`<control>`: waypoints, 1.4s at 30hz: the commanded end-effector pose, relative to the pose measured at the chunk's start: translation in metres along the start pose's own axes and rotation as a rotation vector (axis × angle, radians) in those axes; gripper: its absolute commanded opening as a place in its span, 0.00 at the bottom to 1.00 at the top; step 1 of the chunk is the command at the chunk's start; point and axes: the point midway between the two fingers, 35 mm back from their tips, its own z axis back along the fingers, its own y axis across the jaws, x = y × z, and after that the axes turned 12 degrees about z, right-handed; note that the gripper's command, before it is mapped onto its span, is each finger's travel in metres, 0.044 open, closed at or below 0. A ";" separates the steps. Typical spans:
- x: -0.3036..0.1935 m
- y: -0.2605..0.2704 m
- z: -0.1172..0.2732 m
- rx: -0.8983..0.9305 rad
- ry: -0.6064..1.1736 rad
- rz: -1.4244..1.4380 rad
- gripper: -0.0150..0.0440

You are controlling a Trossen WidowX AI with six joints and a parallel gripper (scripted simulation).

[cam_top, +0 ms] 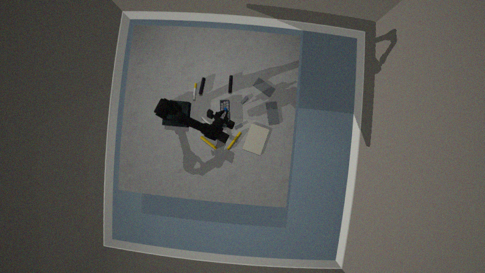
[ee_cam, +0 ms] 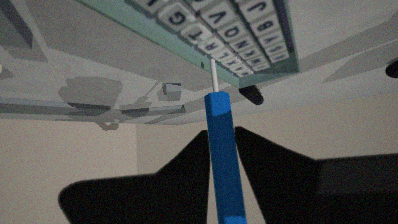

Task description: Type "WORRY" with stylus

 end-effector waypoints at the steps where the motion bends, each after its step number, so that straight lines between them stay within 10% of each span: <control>1: 0.002 -0.002 -0.002 -0.001 0.004 -0.008 0.39; 42: -0.007 0.001 0.004 -0.001 0.004 -0.008 0.39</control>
